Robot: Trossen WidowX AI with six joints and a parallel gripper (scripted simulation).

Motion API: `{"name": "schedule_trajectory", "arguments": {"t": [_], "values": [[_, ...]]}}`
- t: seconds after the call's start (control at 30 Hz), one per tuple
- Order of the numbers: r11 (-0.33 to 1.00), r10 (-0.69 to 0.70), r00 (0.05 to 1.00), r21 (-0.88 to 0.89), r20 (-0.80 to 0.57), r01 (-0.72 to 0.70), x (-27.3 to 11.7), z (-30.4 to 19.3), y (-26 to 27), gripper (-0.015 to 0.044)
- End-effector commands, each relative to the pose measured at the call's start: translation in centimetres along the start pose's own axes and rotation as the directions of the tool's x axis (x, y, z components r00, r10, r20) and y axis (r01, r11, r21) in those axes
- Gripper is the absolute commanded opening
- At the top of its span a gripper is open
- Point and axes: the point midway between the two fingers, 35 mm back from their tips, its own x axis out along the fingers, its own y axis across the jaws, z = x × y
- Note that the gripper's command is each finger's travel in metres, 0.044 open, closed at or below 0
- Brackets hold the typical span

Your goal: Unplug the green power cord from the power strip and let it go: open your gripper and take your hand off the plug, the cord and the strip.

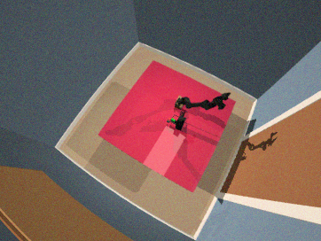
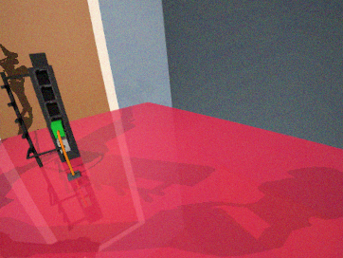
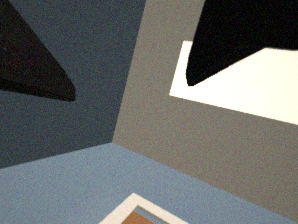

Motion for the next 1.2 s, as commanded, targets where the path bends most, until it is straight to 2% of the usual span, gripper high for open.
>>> {"name": "schedule_trajectory", "arguments": {"t": [0.0,0.1,0.27,0.47,0.7,0.93,1.17], "values": [[1.0,-0.003,1.0,-0.002,0.0,0.003,0.0,0.0,-0.1,0.0374],[0.998,-0.051,0.999,-0.035,0.002,0.051,0.6,-0.4,-1.9,0.0295],[0.961,-0.228,0.973,-0.151,0.031,0.23,1.7,-1.1,-8.9,0.0164],[0.871,-0.406,0.909,-0.261,0.095,0.417,1.4,-0.2,-16.3,0.016],[0.718,-0.57,0.797,-0.35,0.2,0.602,-0.7,2.4,-23.7,0.016],[0.522,-0.688,0.647,-0.394,0.33,0.756,-4.5,6.6,-29.6,0.016],[0.302,-0.748,0.468,-0.385,0.471,0.872,-9.7,11.8,-33.4,0.016]]}}
